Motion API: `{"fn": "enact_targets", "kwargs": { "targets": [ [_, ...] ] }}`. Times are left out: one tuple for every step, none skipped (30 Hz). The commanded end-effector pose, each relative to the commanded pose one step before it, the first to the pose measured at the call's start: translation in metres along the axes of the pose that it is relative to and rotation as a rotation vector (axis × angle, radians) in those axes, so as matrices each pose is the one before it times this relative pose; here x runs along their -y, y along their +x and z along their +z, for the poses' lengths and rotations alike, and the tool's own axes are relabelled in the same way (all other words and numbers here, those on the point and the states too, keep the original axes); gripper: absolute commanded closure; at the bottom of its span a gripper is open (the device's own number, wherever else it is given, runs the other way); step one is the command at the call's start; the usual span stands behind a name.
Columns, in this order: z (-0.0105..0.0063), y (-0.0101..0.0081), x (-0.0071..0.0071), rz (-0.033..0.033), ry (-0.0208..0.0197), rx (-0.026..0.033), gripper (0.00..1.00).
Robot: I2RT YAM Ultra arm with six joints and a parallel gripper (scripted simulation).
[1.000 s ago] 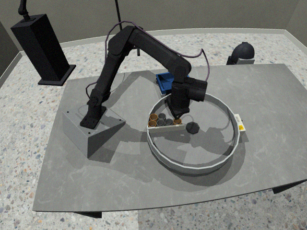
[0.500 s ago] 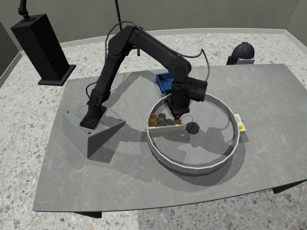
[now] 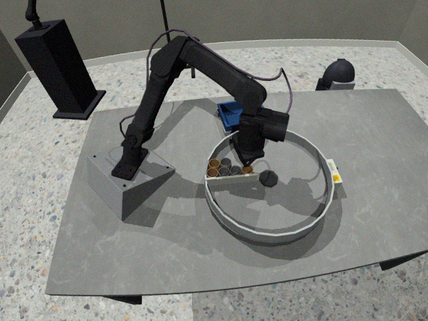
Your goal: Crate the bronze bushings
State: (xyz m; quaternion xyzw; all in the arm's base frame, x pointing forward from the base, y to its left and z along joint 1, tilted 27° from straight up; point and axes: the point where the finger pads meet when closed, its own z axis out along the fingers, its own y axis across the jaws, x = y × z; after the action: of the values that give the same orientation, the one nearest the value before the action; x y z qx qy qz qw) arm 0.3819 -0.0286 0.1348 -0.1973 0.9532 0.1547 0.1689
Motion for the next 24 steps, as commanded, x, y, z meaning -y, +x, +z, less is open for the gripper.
{"fn": "enact_targets", "kwargs": {
  "targets": [
    [-0.00965,-0.00347,0.00031,-0.00443,0.02346,0.03199,0.85],
    [0.00216,0.00189,-0.00115,0.00239,-0.00424,-0.00555,0.85],
    [0.00049,-0.00018,-0.00048,-0.00098,-0.00042,-0.00043,0.85],
    [0.00035,-0.00013,-0.00034,-0.00118,-0.00030,-0.00031,0.85],
    [0.00017,-0.00006,-0.00017,-0.00099,-0.00015,-0.00015,0.85],
    [-0.00017,0.00038,0.00027,0.00103,-0.00013,-0.00040,0.85],
    [-0.00023,0.00081,0.00009,0.00245,-0.00102,-0.00191,0.85],
    [-0.00026,0.00039,0.00049,0.00187,0.00037,-0.00011,0.85],
    [-0.00009,0.00020,0.00013,0.00082,-0.00005,-0.00028,0.85],
    [-0.00131,-0.00089,-0.00008,-0.00059,0.00080,0.00107,0.85],
    [-0.00209,-0.00273,0.00081,-0.00402,0.00502,0.00683,0.85],
    [-0.00042,-0.00061,0.00009,-0.00097,0.00058,0.00170,0.85],
    [0.00000,0.00000,-0.00001,-0.00003,-0.00004,0.00003,0.85],
    [0.00000,0.00000,0.00000,0.00000,0.00000,0.00000,0.85],
    [0.00000,0.00000,0.00000,0.00000,0.00000,0.00000,0.85],
    [0.00000,0.00000,0.00000,0.00000,0.00000,0.00000,0.85],
    [0.00000,0.00000,0.00000,0.00000,0.00000,0.00000,0.85],
    [0.00000,0.00000,0.00000,0.00000,0.00000,0.00000,0.85],
    [0.00000,0.00000,0.00000,0.00000,0.00000,0.00000,0.85],
    [0.00000,0.00000,0.00000,0.00000,0.00000,0.00000,0.85],
    [0.00000,0.00000,0.00000,0.00000,0.00000,0.00000,0.85],
    [0.00000,0.00000,0.00000,0.00000,0.00000,0.00000,0.85],
    [0.00000,0.00000,0.00000,0.00000,0.00000,0.00000,0.85],
    [0.00000,0.00000,0.00000,0.00000,0.00000,0.00000,0.85]
  ]
}}
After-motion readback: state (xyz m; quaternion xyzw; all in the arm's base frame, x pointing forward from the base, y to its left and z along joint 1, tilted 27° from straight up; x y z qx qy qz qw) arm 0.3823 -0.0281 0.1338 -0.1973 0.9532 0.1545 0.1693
